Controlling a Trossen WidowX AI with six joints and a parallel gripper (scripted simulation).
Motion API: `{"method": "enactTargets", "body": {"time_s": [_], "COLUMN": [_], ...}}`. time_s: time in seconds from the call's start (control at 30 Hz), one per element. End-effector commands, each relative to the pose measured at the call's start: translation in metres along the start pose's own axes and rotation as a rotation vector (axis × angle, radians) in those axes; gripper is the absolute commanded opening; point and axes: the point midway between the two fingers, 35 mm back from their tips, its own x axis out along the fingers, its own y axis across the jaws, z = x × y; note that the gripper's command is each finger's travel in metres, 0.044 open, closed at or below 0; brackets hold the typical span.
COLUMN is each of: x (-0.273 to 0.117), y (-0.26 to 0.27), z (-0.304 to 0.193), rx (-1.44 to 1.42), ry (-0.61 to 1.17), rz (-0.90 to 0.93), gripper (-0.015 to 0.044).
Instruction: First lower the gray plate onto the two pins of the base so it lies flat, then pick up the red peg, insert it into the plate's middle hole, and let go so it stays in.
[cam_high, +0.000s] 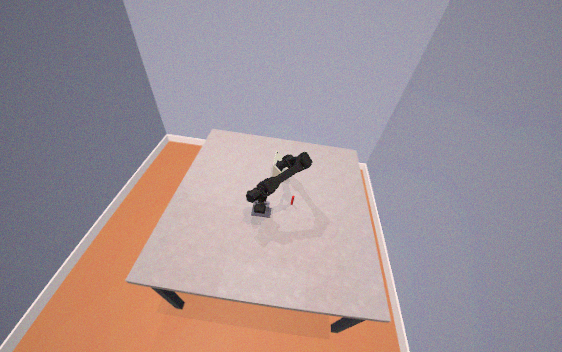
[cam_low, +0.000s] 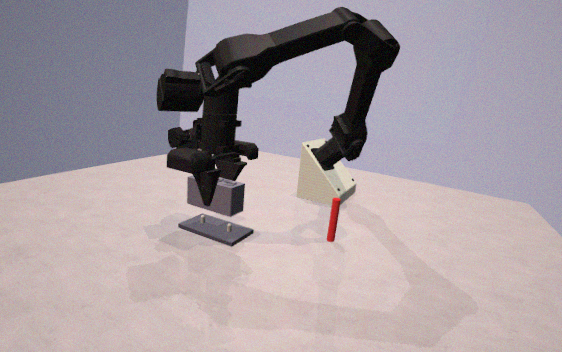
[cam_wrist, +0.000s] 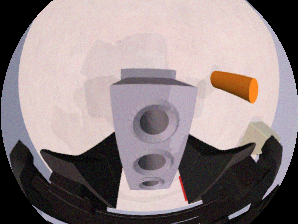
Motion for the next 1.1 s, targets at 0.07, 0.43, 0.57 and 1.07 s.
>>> {"method": "enactTargets", "body": {"time_s": [0.07, 0.43, 0.57, 1.07], "x": [0.008, 0.023, 0.030, 0.028], "y": [-0.001, -0.001, -0.002, -0.001], "z": [-0.001, -0.002, -0.002, -0.001], "rx": [0.005, 0.005, 0.005, -0.001], "ry": [0.006, 0.006, 0.007, 0.002], "rz": [-0.006, -0.006, -0.006, -0.004], "gripper": [0.0000, 0.0000, 0.0000, 0.0131]}}
